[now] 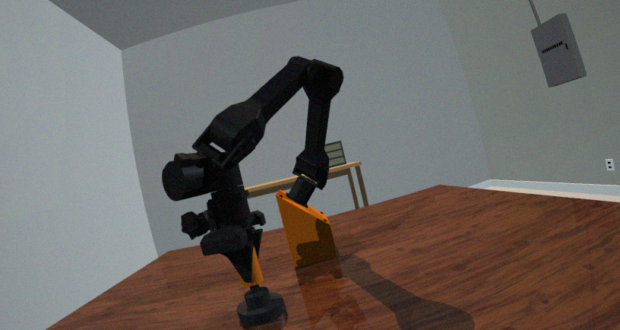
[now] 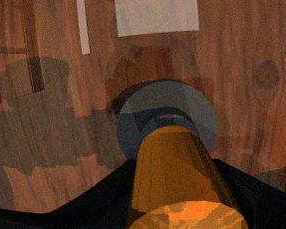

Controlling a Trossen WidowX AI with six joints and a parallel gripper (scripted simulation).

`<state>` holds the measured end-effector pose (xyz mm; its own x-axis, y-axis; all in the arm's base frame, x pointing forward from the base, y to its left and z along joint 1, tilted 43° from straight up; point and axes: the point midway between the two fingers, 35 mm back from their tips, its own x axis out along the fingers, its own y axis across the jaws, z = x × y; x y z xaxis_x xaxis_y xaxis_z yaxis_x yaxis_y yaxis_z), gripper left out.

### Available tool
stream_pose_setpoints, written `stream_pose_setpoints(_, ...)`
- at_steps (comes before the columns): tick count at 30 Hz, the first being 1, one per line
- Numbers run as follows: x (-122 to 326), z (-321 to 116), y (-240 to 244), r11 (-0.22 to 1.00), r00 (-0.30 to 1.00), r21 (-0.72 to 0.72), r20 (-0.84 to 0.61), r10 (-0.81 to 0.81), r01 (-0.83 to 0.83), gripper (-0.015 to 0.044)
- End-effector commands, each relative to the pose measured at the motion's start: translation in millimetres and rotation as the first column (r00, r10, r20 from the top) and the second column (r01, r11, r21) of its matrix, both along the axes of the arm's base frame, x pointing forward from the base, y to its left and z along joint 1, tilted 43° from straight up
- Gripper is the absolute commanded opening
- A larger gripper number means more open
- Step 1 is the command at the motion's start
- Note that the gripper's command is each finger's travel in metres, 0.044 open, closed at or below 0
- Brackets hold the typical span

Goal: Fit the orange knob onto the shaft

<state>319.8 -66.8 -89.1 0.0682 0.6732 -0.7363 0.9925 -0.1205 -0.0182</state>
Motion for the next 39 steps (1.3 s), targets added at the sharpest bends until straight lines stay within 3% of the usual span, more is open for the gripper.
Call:
stream_pose_setpoints(1, -0.2, -0.9, 0.8, 1.000, 0.999, 0.001, -0.022, -0.024, 0.024, 0.0000)
stream_pose_setpoints(31, 0.5, 1.8, -0.9, 1.000, 0.999, 0.001, -0.022, -0.024, 0.024, 0.0000)
stream_pose_setpoints(39, 0.1, -0.2, -0.4, 0.984, 0.971, 0.001, -0.162, -0.176, 0.178, 0.0000)
